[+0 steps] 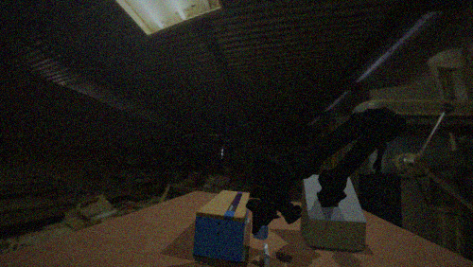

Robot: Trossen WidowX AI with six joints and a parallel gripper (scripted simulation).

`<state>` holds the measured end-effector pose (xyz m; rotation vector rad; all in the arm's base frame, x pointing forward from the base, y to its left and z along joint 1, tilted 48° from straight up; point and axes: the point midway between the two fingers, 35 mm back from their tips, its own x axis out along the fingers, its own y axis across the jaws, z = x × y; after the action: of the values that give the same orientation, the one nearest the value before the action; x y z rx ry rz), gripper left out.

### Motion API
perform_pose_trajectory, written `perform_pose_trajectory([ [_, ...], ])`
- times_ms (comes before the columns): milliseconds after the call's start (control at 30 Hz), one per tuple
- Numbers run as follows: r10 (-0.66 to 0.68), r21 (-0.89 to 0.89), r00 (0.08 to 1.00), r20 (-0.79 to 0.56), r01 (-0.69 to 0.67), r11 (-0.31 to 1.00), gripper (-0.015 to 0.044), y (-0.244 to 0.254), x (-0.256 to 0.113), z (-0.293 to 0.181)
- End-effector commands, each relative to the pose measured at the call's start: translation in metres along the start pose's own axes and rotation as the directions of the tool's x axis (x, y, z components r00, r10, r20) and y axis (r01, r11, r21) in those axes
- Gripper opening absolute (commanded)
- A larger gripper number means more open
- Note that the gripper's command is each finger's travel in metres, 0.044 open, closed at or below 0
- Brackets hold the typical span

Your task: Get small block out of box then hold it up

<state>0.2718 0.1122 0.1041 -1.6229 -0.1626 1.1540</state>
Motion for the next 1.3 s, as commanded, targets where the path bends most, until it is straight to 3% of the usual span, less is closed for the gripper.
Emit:
perform_pose_trajectory([
  [0,0.000,0.195,1.000,0.009,-0.002,0.981,0.0000,0.001,-0.003,-0.002],
  [333,0.008,0.567,1.000,0.021,-0.019,0.823,0.0000,0.008,-0.010,-0.006],
  [700,0.011,0.868,0.999,0.035,-0.036,0.495,0.0000,0.014,-0.017,-0.010],
  [1000,0.009,0.988,0.999,0.047,-0.047,0.149,0.0000,0.019,-0.023,-0.013],
  [1267,0.004,0.982,0.998,0.056,-0.054,-0.178,0.0000,0.023,-0.029,-0.015],
])
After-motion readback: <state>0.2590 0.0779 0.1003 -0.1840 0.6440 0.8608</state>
